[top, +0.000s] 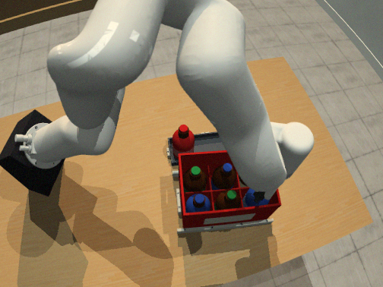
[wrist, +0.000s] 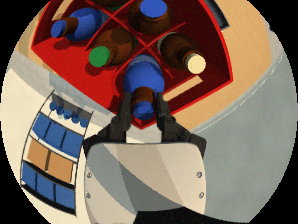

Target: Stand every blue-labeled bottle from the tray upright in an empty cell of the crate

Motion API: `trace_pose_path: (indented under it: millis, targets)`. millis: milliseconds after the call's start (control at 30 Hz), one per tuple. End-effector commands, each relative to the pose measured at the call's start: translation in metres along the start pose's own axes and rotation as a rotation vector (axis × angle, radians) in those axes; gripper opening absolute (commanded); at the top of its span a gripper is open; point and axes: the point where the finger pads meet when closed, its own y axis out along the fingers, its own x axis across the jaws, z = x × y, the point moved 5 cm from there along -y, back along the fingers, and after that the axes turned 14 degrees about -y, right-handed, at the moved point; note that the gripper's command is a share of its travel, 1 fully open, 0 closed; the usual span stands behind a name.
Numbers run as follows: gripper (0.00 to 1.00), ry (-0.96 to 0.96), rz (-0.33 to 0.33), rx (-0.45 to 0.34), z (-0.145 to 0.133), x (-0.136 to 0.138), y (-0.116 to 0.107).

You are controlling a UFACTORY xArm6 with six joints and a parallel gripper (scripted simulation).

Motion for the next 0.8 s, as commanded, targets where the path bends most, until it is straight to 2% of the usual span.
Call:
trace_pose_path:
  millis: [0, 767]
  targets:
    - [0.00, 0.000, -0.001, -0.004, -0.0014, 0.0003, 0.0031]
    - [0.00, 0.000, -0.001, -0.004, -0.0014, 0.0003, 0.0078]
